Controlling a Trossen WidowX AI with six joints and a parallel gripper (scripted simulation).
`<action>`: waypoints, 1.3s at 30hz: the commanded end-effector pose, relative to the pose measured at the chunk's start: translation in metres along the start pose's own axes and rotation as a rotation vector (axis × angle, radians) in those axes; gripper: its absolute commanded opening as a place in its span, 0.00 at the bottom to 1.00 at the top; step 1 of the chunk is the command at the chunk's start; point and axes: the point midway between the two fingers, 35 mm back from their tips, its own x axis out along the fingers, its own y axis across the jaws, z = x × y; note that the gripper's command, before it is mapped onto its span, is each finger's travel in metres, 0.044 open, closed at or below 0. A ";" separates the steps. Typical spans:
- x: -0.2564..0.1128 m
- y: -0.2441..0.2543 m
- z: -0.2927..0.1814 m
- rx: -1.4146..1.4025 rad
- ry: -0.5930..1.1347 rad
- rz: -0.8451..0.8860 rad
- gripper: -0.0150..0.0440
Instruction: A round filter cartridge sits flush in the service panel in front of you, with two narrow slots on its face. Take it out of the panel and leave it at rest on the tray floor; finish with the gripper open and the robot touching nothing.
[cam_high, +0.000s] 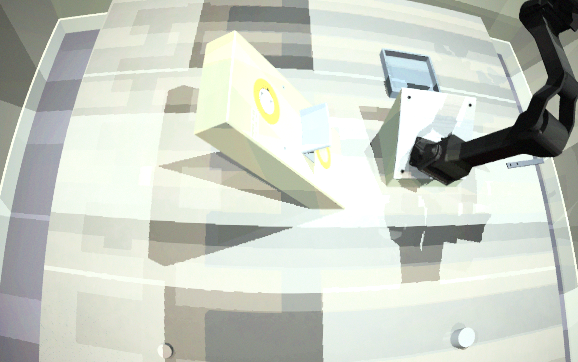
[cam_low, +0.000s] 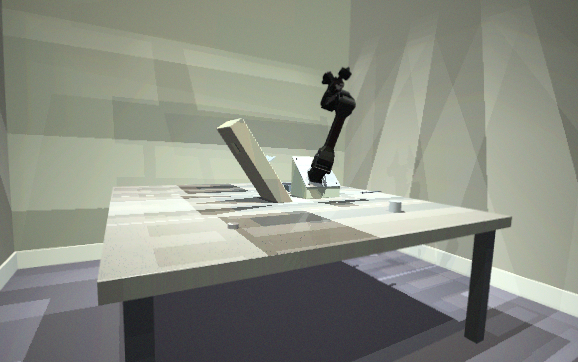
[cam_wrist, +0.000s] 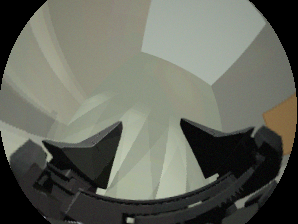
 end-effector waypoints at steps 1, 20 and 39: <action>-0.001 0.001 0.003 -0.001 -0.009 0.006 0.89; -0.201 0.039 0.233 -0.078 -1.008 0.610 0.43; -0.497 -0.039 0.239 0.027 -1.960 1.180 0.43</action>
